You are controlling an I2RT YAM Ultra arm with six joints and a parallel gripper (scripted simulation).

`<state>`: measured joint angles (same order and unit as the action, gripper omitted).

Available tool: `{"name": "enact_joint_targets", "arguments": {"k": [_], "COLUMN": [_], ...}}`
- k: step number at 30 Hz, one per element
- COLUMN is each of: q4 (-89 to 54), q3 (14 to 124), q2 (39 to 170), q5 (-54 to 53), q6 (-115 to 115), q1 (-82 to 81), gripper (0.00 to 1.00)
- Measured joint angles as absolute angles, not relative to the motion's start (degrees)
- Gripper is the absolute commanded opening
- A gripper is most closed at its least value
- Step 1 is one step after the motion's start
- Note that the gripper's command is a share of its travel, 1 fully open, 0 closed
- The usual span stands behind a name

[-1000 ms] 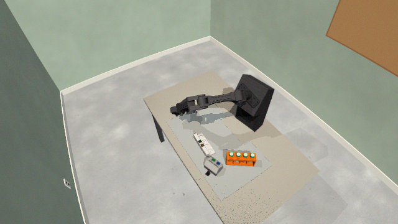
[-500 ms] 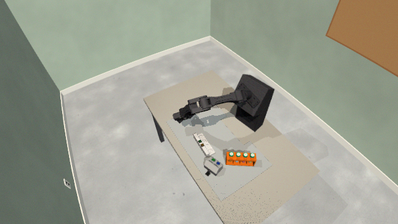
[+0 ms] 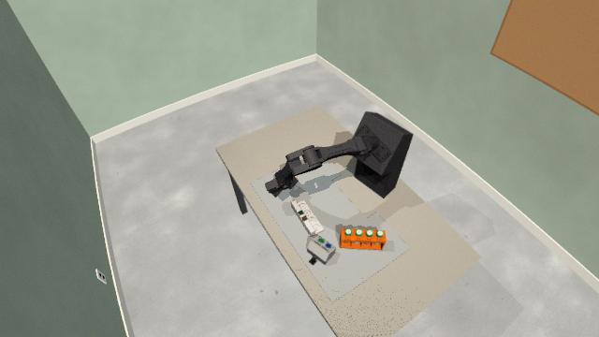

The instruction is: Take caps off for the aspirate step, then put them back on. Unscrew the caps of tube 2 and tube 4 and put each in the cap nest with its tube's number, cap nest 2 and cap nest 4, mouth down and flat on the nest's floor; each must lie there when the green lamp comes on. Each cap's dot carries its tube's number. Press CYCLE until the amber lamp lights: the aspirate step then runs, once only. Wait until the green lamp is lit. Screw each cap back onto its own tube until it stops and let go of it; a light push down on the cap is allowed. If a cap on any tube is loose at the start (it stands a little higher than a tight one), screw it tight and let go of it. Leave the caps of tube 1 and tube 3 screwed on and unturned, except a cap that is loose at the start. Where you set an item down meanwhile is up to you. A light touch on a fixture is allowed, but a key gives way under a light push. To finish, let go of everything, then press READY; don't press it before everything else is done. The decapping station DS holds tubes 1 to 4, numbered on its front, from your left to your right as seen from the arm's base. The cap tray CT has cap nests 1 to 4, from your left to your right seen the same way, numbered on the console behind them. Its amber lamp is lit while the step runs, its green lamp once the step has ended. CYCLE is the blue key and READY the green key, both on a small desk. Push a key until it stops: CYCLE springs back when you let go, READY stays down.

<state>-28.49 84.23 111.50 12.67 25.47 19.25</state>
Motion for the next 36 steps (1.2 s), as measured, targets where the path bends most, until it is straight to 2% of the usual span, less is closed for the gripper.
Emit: {"name": "enact_joint_targets", "arguments": {"k": [36], "q4": [-15.46], "q3": [64.34], "q2": [95.57], "q5": [11.73], "q6": [24.29], "q1": [2.24], "gripper": [0.49]}}
